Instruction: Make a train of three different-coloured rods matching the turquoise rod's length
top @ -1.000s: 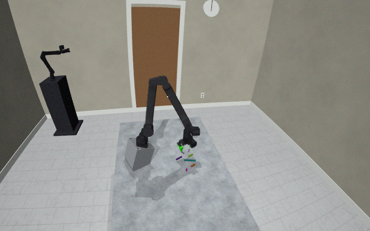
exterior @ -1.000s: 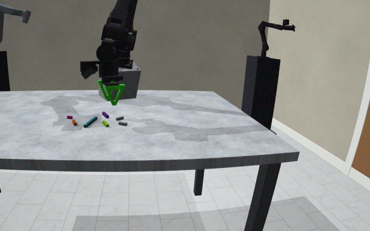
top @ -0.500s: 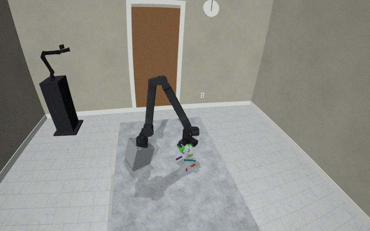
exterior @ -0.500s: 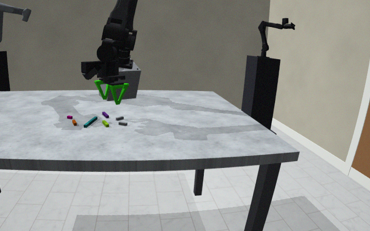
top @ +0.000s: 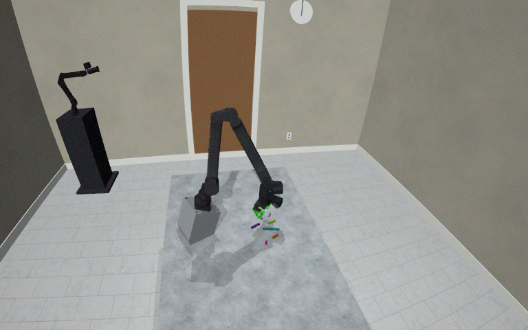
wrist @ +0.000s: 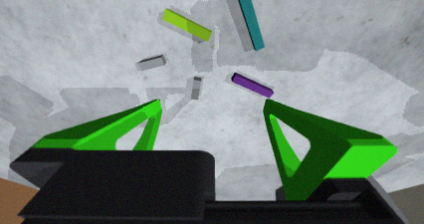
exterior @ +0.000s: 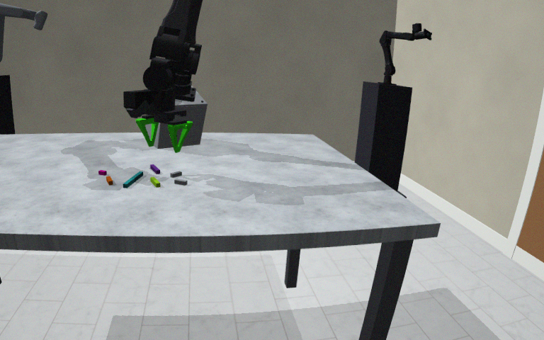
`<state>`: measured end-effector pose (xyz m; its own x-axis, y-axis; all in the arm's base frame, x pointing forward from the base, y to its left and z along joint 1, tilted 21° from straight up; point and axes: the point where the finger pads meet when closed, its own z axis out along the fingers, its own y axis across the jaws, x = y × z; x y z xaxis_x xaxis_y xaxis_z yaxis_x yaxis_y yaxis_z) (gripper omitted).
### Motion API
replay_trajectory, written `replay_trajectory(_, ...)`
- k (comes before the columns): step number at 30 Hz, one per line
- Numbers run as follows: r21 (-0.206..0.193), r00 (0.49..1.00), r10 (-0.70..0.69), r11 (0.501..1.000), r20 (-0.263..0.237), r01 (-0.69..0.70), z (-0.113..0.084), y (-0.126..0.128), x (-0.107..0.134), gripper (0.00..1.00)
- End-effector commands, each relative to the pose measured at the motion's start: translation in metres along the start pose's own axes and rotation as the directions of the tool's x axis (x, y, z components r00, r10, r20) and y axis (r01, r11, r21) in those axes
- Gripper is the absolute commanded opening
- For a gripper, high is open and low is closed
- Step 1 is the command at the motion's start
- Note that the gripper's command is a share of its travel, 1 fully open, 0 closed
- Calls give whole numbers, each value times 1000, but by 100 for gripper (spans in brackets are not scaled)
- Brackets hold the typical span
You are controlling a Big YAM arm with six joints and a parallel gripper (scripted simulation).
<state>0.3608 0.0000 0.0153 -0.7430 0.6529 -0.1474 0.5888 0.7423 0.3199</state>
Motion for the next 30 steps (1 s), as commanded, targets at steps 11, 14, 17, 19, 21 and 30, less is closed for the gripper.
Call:
replay_trajectory(11, -11, 952, -305, 952, 35, 305, -8, 0, -2, 100)
replay_trajectory(14, -15, 951, -306, 952, 45, 307, -9, 7, -11, 100)
replay_trajectory(17, -8, 927, -373, 928, 32, 373, -8, -2, 0, 100)
replay_trajectory(19, -6, 900, -435, 900, 36, 435, -7, -2, 1, 100)
replay_trajectory(21, -5, 872, -489, 872, 41, 489, -7, -2, 1, 100)
replay_trajectory(30, 0, 800, -599, 801, 40, 599, -7, -5, 4, 100)
